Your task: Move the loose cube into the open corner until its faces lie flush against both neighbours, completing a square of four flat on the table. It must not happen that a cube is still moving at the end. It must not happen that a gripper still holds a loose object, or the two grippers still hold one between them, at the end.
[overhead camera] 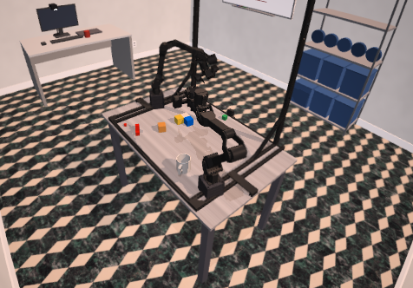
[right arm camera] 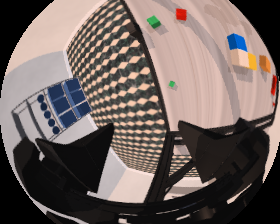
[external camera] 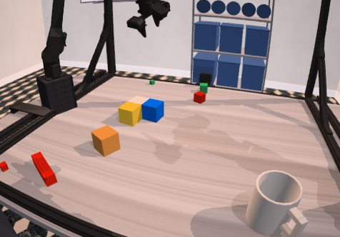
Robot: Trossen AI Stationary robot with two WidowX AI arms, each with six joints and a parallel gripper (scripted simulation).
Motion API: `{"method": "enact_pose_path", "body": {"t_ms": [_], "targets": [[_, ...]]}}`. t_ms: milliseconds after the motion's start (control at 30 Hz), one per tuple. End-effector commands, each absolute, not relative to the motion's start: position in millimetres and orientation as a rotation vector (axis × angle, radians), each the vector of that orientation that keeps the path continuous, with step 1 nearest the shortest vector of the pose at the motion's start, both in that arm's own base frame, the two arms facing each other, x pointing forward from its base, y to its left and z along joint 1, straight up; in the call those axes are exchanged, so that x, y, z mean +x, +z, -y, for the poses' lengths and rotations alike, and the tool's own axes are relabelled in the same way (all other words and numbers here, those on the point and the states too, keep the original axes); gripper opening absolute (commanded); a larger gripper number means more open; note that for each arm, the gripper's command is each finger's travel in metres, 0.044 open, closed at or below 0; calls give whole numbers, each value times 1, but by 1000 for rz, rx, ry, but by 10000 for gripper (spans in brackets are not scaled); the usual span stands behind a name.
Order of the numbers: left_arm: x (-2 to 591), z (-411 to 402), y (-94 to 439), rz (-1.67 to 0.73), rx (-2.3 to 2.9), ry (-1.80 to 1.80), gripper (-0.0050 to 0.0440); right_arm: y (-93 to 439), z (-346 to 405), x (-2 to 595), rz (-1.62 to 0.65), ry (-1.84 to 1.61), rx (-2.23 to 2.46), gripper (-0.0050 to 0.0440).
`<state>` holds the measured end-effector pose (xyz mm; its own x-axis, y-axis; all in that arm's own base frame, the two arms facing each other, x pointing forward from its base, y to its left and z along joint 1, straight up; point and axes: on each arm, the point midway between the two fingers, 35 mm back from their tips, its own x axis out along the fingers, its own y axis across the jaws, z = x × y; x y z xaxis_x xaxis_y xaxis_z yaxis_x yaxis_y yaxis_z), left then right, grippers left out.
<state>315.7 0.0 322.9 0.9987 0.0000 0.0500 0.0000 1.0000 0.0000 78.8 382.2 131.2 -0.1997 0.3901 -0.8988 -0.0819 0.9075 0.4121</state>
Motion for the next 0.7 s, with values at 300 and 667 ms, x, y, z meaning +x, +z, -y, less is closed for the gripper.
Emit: {"method": "enact_pose_path", "body": {"t_ms": [300, 667], "targets": [[316, 0, 323, 50, 0, 0, 400, 131, -382, 79, -1724, 434, 235, 400], [316, 0, 323, 50, 0, 0, 400, 131, -382, 80, -1723, 433, 235, 366]]}}
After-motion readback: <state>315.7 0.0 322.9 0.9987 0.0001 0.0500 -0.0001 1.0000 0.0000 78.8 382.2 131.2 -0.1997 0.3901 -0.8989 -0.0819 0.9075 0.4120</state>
